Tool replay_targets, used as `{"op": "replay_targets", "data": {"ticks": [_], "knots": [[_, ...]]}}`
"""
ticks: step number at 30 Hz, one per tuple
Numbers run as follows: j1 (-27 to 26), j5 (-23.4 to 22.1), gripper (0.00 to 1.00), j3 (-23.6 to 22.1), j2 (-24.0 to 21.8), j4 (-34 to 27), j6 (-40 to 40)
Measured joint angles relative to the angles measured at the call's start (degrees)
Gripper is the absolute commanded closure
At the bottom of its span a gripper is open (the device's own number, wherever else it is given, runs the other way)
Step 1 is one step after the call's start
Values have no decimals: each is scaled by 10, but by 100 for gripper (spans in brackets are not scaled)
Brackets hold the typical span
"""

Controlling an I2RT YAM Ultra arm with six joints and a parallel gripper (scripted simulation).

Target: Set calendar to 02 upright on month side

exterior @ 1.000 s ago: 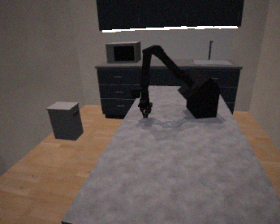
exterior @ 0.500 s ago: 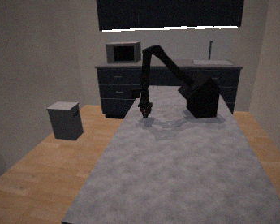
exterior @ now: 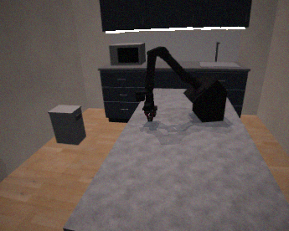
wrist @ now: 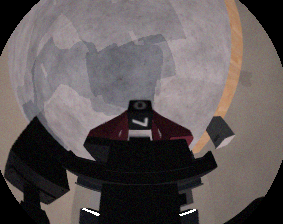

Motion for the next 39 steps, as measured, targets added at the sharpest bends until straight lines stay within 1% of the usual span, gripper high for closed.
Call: {"op": "replay_targets", "data": {"ticks": [1, 3, 4, 6, 7, 9, 10, 14, 15, 33, 36, 39], "knots": [[0, 0, 69, 0, 0, 0, 0], [0, 0, 69, 0, 0, 0, 0], [0, 0, 65, 0, 0, 0, 0], [0, 0, 65, 0, 0, 0, 0], [0, 0, 61, 0, 0, 0, 0], [0, 0, 61, 0, 0, 0, 0], [0, 0, 57, 0, 0, 0, 0], [0, 0, 57, 0, 0, 0, 0], [0, 0, 53, 0, 0, 0, 0], [0, 0, 53, -1, -4, -2, 0], [1, 0, 53, -4, -18, -12, 0], [2, 0, 53, -7, -44, -31, 1]]}}
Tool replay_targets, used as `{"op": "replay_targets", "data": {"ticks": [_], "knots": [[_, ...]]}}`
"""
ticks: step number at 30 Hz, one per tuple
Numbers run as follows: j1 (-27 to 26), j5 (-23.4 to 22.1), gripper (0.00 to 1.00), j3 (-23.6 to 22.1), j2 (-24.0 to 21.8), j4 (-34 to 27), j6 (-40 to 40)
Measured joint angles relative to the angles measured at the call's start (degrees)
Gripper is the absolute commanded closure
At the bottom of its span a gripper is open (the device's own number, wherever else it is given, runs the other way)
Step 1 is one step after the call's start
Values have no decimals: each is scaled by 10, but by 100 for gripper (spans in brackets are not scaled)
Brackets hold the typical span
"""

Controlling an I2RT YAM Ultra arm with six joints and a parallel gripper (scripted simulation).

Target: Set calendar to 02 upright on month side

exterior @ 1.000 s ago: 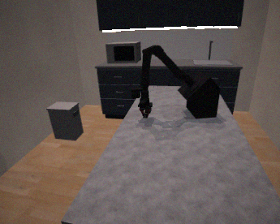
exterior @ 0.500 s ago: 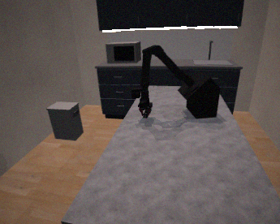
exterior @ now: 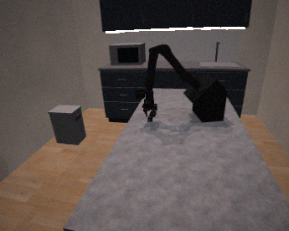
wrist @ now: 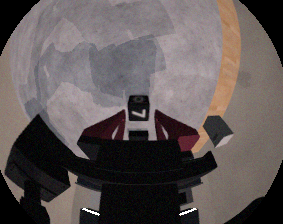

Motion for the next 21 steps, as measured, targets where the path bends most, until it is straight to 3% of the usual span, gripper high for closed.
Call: {"op": "replay_targets", "data": {"ticks": [8, 18, 19, 21], "knots": [[4, 0, 53, 1, -92, -70, 3], [7, 2, 53, 7, -136, -135, 5], [7, 2, 0, 8, -138, -138, 5], [7, 2, 0, 8, -139, -142, 5]]}}
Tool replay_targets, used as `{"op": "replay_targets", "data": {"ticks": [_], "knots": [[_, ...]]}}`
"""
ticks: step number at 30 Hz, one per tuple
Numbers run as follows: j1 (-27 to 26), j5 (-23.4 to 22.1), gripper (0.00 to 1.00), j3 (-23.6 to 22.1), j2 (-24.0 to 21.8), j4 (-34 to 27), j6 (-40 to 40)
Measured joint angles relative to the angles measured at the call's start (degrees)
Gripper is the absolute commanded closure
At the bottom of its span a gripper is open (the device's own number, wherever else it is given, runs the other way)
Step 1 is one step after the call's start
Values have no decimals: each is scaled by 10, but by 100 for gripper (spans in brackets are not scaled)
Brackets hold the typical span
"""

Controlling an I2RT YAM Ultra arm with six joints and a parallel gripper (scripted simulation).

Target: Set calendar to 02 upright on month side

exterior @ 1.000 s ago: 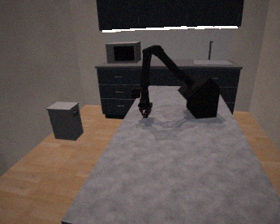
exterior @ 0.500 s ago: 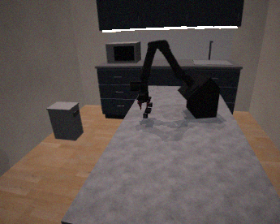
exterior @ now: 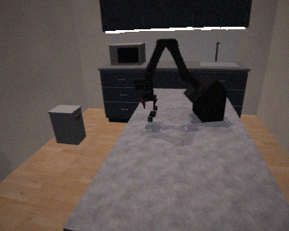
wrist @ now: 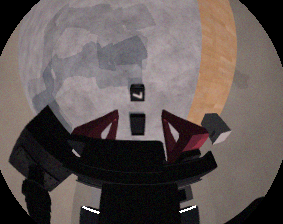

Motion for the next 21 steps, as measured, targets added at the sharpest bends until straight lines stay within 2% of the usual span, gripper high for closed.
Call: {"op": "replay_targets", "data": {"ticks": [21], "knots": [[-1, 0, 0, 0, -1, -10, 1]]}}
